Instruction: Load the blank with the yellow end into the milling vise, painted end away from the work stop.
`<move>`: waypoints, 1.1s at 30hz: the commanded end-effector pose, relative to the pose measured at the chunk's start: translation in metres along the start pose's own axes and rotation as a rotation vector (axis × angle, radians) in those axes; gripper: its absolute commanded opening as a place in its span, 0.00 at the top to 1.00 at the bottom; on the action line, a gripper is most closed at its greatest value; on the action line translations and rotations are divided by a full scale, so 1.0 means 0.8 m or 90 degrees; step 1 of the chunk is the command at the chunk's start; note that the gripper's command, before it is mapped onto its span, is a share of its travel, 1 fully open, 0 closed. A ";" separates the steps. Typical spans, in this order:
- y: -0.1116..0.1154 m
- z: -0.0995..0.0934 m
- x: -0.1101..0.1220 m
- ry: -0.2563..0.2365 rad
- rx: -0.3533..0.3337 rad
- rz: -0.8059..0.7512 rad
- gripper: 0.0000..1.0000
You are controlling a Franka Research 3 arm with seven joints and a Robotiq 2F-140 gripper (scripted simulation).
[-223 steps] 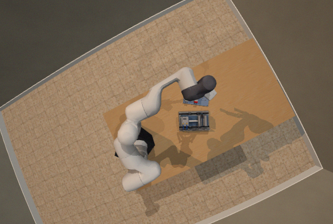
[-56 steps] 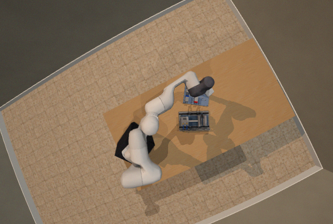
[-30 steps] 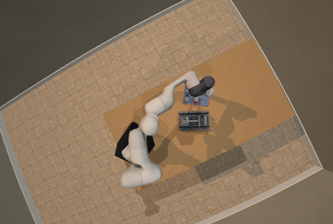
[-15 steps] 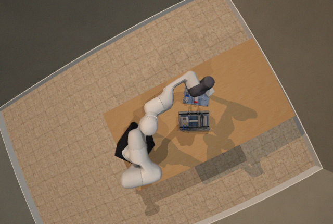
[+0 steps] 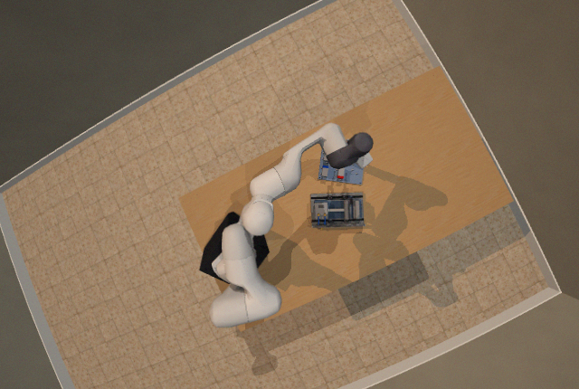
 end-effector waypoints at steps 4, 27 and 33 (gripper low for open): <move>0.000 -0.001 0.000 0.000 0.000 -0.001 0.59; -0.002 -0.005 0.001 0.000 0.001 -0.003 0.59; -0.002 -0.005 0.001 0.000 0.001 -0.003 0.59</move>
Point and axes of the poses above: the point where the finger pads meet when closed, its own z axis out along the fingers, its own x axis across the jaws, y = z × x, the point moved 3 cm from there along -z, back along the fingers, and after that the axes turned 3 degrees about z, right-handed, at the moved point
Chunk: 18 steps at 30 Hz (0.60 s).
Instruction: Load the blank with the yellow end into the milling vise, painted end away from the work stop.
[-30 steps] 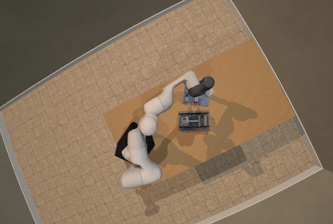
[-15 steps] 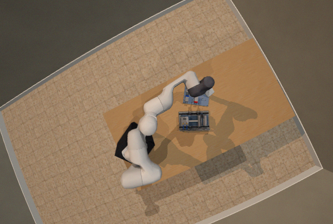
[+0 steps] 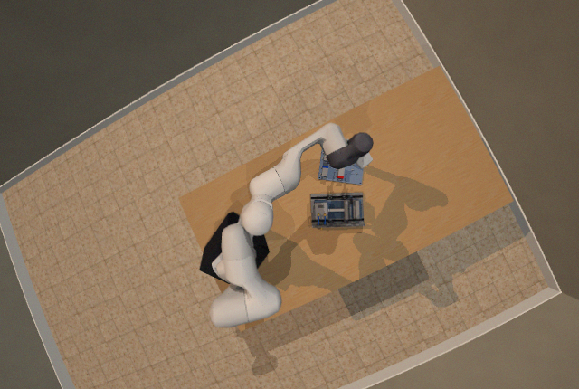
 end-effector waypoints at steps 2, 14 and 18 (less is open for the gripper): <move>-0.001 -0.003 0.000 0.000 0.001 -0.003 0.59; 0.000 0.037 0.000 0.000 0.001 -0.003 0.59; 0.000 0.037 0.000 0.000 0.001 -0.003 0.59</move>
Point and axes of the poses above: the point where the finger pads meet when closed, its own z axis out along the fingers, its own x axis across the jaws, y = z × x, the point moved 3 cm from there along -z, back along the fingers, and after that the axes turned 3 degrees about z, right-handed, at the moved point
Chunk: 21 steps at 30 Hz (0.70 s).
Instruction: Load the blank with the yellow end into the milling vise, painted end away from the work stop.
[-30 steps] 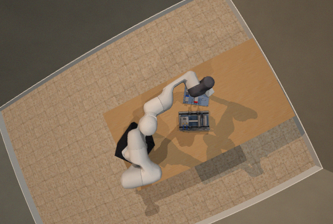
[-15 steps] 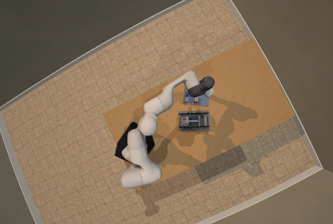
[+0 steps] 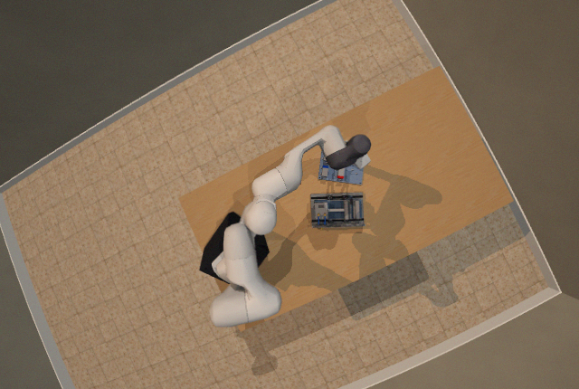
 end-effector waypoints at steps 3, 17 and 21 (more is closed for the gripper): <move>0.002 -0.001 -0.002 -0.006 -0.001 0.000 0.59; 0.002 0.056 -0.003 -0.006 -0.001 0.000 0.59; 0.001 0.057 -0.002 -0.002 -0.001 -0.003 0.59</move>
Point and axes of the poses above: the point where the finger pads meet when closed, its own z axis out along the fingers, its own x axis across the jaws, y = z × x, the point moved 3 cm from there along -z, back along the fingers, and after that the axes turned 3 degrees about z, right-handed, at the moved point
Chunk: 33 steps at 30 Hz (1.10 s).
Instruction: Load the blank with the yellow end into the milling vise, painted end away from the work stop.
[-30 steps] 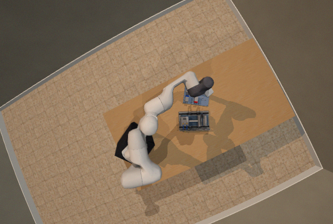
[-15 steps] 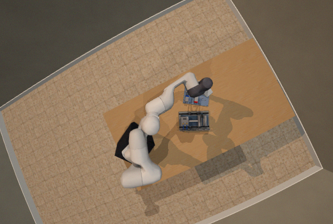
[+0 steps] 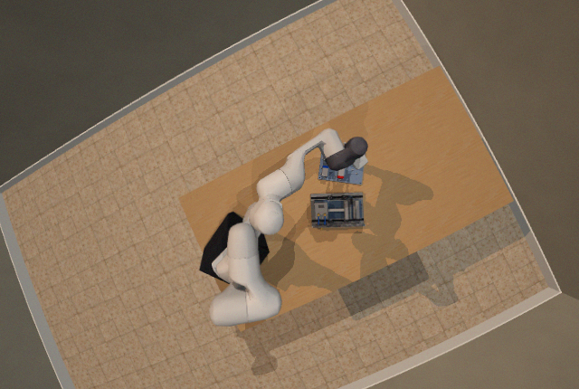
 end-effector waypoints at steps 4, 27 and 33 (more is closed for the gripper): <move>0.002 0.008 -0.004 -0.005 0.000 0.005 0.59; 0.001 0.001 -0.004 -0.005 0.000 0.005 0.59; 0.001 0.001 -0.004 -0.005 0.000 0.005 0.59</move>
Point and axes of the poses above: the point where the finger pads meet when closed, its own z axis out along the fingers, its own x axis across the jaws, y = z × x, the point moved 3 cm from there along -z, back along the fingers, and after that the axes turned 3 degrees about z, right-handed, at the moved point
